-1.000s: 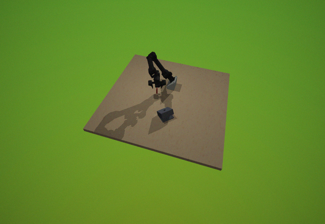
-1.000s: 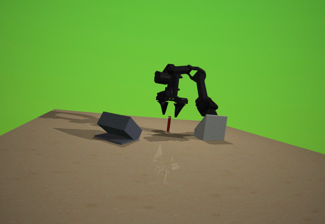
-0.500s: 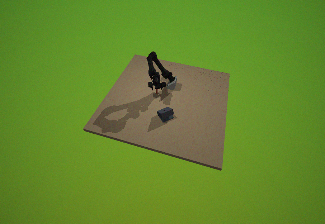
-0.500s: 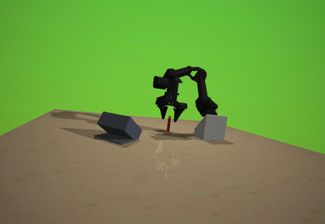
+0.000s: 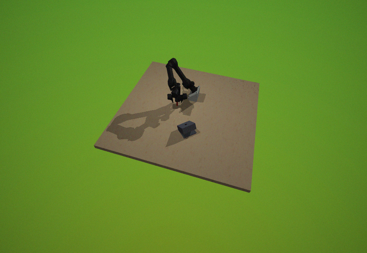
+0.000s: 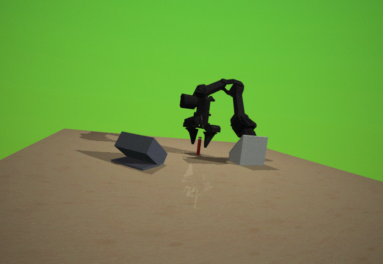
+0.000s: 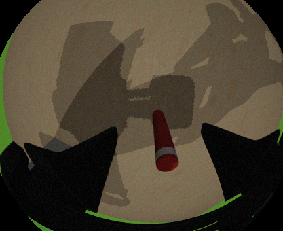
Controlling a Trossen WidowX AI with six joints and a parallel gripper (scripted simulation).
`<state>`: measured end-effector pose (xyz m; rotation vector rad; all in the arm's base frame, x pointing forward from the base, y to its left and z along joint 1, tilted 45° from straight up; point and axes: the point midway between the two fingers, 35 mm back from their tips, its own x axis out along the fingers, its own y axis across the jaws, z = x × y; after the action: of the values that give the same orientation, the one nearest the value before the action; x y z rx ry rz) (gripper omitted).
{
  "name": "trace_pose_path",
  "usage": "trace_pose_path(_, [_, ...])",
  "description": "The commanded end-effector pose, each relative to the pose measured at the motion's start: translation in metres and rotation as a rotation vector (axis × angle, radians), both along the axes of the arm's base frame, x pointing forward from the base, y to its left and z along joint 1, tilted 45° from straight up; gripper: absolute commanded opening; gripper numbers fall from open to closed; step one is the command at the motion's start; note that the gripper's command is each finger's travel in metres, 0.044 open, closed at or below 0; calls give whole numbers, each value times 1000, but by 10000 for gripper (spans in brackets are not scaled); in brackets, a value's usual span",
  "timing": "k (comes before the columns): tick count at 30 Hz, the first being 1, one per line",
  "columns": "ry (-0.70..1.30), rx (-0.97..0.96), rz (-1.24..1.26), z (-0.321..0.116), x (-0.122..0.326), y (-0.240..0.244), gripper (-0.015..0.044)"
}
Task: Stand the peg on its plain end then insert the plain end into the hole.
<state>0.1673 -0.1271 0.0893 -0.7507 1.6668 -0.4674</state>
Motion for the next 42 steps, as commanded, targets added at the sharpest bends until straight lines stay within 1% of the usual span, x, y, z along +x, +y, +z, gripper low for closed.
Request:
trace_pose_path(1, [-1, 0, -2, 0, 0, 0, 309])
trace_pose_path(12, [-1, 0, -2, 0, 0, 0, 20])
trace_pose_path(15, [-1, 0, -2, 0, 0, 0, 0])
trace_pose_path(24, [-2, 4, -1, 5, 2, 6, 0])
trace_pose_path(42, [0, 6, 0, 44, 11, 47, 0])
